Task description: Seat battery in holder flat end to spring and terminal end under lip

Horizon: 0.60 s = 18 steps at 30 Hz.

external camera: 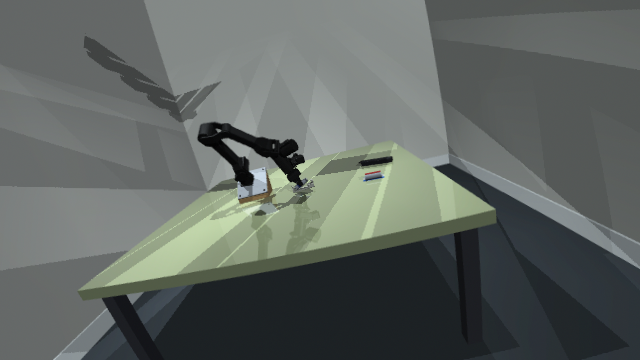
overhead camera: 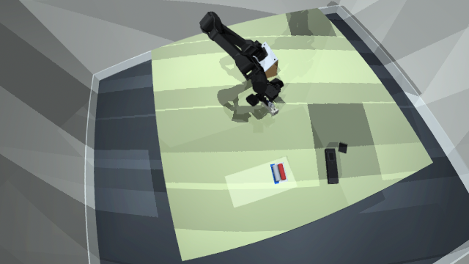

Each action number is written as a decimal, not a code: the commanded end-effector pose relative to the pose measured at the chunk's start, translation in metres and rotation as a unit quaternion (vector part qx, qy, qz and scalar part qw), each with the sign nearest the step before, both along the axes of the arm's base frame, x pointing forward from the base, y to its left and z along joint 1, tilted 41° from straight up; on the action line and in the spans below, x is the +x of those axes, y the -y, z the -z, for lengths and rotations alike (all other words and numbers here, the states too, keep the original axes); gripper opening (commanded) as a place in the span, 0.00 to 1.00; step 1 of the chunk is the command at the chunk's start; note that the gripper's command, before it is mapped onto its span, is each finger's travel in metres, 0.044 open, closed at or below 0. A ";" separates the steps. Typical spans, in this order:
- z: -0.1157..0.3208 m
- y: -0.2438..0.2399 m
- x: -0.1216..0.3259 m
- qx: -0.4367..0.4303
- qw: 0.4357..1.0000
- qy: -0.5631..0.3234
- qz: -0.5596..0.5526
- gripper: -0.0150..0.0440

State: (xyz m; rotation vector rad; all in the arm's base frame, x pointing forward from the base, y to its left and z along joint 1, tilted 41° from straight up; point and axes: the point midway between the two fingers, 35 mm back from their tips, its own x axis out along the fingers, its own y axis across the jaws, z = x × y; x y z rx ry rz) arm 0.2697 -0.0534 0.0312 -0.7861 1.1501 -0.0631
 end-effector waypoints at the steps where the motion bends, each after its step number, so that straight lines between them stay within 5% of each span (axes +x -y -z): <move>1: 0.003 0.001 -0.002 -0.003 1.000 -0.017 0.012 0.37; 18: 0.006 0.002 0.002 -0.012 0.997 -0.056 0.045 0.37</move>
